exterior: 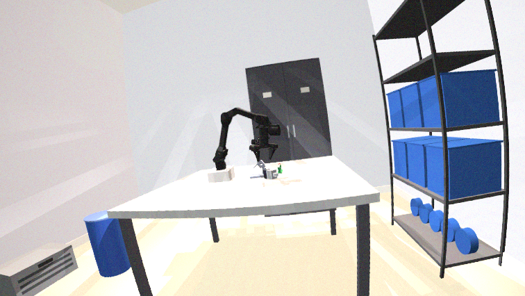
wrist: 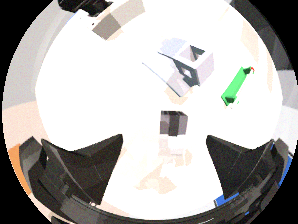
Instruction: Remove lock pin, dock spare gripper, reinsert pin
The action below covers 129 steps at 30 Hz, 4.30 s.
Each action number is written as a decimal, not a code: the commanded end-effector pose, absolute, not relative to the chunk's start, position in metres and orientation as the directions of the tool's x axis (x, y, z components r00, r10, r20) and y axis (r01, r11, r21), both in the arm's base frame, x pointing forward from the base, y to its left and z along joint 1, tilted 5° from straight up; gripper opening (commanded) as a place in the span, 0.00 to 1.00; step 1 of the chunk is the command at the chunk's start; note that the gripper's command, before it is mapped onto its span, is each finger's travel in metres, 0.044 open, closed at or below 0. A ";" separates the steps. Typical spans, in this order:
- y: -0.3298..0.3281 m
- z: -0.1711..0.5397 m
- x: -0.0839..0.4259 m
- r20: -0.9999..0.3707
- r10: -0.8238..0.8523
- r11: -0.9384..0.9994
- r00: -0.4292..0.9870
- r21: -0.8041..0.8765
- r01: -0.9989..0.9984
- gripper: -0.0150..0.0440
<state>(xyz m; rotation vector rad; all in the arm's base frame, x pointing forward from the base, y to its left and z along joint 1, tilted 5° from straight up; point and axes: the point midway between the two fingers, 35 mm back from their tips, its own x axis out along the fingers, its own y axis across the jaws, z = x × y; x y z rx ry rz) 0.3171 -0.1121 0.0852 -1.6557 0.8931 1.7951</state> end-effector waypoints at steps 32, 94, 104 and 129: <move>-0.120 0.113 0.342 -0.830 -0.454 0.670 0.325 -0.077 0.738 1.00; -0.131 -0.009 0.343 -0.825 -0.459 0.639 0.330 -0.049 0.767 1.00; -0.132 -0.019 0.342 -0.825 -0.459 0.639 0.330 -0.049 0.767 1.00; -0.131 -0.003 0.346 -0.825 -0.459 0.639 0.330 -0.049 0.767 0.25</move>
